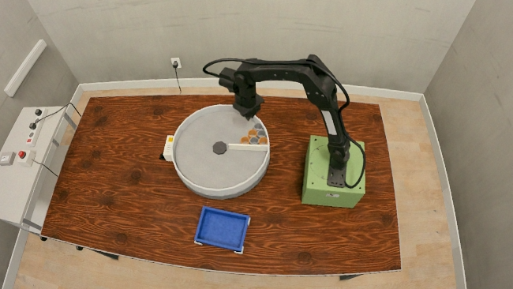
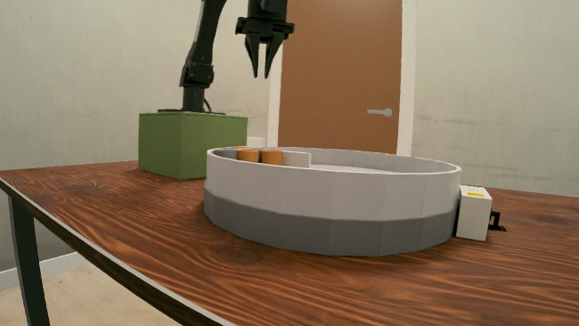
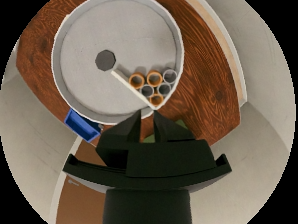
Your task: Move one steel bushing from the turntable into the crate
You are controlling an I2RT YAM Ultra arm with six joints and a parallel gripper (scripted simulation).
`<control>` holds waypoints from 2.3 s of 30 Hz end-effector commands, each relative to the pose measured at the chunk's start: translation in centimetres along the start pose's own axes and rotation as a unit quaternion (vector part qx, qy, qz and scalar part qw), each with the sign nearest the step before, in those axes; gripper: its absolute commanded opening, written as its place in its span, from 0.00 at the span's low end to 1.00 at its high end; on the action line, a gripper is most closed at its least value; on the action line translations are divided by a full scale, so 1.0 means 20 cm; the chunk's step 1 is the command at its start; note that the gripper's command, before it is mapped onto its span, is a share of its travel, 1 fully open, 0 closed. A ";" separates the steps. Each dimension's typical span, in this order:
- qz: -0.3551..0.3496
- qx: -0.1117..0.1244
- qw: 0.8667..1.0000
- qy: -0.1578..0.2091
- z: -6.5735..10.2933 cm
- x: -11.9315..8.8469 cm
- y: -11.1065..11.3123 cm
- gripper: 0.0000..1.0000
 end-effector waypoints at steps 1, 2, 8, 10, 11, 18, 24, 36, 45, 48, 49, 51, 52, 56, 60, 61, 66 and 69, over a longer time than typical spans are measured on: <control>0.001 0.002 1.000 -0.008 0.00 0.01 0.00 0.18; 0.001 0.002 1.000 -0.008 0.00 0.01 0.00 0.18; 0.001 0.002 1.000 -0.008 0.00 0.01 0.00 0.18; 0.001 0.002 1.000 -0.008 0.00 0.01 0.00 0.18; 0.001 0.002 1.000 -0.008 0.00 0.01 0.00 0.18; 0.001 0.002 1.000 -0.008 0.00 0.01 0.00 0.18; -0.014 0.004 1.000 -0.020 0.03 0.06 -0.01 0.15; -0.181 -0.001 0.984 0.005 -0.21 0.03 -0.12 0.15; -0.298 -0.003 0.954 0.004 -0.34 0.04 -0.20 0.15; -0.340 -0.003 0.940 0.004 -0.39 0.05 -0.22 0.15; -0.354 -0.003 0.935 0.004 -0.40 0.05 -0.23 0.15; -0.377 0.003 0.926 -0.010 -0.39 0.10 -0.24 0.15; -0.392 0.001 0.920 -0.005 -0.42 0.09 -0.25 0.15; -0.435 -0.003 0.900 0.004 -0.49 0.07 -0.28 0.15; -0.463 0.001 0.886 -0.005 -0.50 0.10 -0.30 0.15; -0.470 -0.001 0.883 -0.001 -0.52 0.09 -0.30 0.15; -0.474 0.010 0.880 -0.022 -0.46 0.15 -0.29 0.15; -0.473 0.011 0.881 -0.023 -0.46 0.15 -0.29 0.15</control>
Point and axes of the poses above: the point where the finger pads meet when closed, its own z axis back along the fingers, its own y axis across the jaws, x = y × z, the point moved 1 cm from there along z, back along the fingers, and after that the axes turned 13 degrees about z, right-handed, at the moved point
